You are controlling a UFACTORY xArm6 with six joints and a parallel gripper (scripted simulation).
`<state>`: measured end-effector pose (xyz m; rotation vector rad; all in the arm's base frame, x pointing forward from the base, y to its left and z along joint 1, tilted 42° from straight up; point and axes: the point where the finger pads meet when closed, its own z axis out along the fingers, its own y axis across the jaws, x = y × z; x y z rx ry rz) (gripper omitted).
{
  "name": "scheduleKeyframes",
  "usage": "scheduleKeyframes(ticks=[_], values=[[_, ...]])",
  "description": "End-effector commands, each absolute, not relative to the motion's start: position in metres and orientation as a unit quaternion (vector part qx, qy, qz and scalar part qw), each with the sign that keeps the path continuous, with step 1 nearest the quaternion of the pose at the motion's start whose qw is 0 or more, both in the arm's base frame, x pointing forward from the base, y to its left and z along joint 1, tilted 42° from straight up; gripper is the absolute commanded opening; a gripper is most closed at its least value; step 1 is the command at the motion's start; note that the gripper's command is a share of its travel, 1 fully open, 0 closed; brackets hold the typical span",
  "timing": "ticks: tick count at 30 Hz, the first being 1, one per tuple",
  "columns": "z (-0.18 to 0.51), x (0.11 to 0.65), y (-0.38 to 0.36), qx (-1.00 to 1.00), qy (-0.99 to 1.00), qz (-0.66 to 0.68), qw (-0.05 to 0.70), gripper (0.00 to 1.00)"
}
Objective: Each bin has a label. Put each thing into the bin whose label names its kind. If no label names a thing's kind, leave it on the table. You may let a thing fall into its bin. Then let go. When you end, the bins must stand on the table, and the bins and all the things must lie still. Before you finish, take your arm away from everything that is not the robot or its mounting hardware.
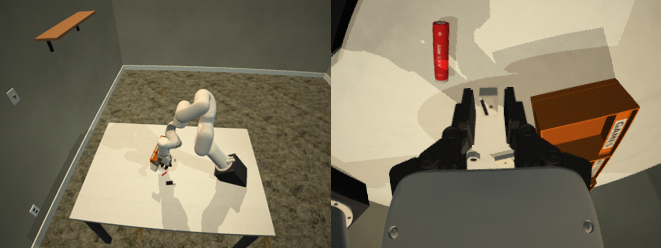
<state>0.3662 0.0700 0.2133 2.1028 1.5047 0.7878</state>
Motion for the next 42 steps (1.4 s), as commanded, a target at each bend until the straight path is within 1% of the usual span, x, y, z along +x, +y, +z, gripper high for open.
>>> scheduleKeyframes(ticks=[1,32,42], values=[[0.214,0.367,0.070,0.759,0.543,0.286,0.218,0.00],[0.214,0.367,0.070,0.759,0.543,0.286,0.218,0.00],[0.234,0.349,0.071,0.759,0.543,0.286,0.218,0.00]])
